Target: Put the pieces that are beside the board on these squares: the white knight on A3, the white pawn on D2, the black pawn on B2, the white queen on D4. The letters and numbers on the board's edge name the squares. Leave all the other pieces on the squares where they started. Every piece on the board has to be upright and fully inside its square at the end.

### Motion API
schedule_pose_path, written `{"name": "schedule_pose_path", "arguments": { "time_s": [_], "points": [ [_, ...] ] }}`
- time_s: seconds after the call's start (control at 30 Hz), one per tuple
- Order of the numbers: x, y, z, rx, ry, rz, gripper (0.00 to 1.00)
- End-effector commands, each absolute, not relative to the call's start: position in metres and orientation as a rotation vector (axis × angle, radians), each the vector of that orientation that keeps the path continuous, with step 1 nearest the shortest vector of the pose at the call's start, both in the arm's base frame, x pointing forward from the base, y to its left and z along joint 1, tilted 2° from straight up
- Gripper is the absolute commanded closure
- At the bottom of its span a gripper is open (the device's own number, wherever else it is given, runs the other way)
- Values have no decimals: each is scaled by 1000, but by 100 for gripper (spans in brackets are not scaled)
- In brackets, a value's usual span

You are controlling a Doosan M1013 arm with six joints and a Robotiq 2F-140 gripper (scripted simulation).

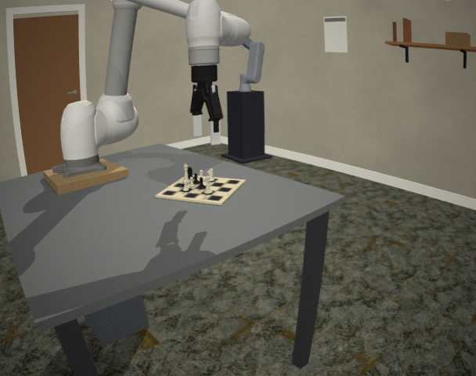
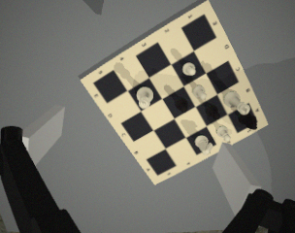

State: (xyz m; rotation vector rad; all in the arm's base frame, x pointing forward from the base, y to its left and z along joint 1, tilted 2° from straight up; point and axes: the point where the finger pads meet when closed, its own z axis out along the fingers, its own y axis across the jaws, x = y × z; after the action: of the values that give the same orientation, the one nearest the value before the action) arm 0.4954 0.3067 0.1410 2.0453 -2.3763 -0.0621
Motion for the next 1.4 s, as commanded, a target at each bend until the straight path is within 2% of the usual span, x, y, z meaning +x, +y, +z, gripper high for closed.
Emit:
{"name": "schedule_pose_path", "arguments": {
  "time_s": [0.0,0.33,1.37],
  "points": [
    [495,307,145,2045,-2376,-62,0],
    [496,306,163,2045,-2376,-62,0],
    [496,306,163,2045,-2376,-62,0]
  ]
}}
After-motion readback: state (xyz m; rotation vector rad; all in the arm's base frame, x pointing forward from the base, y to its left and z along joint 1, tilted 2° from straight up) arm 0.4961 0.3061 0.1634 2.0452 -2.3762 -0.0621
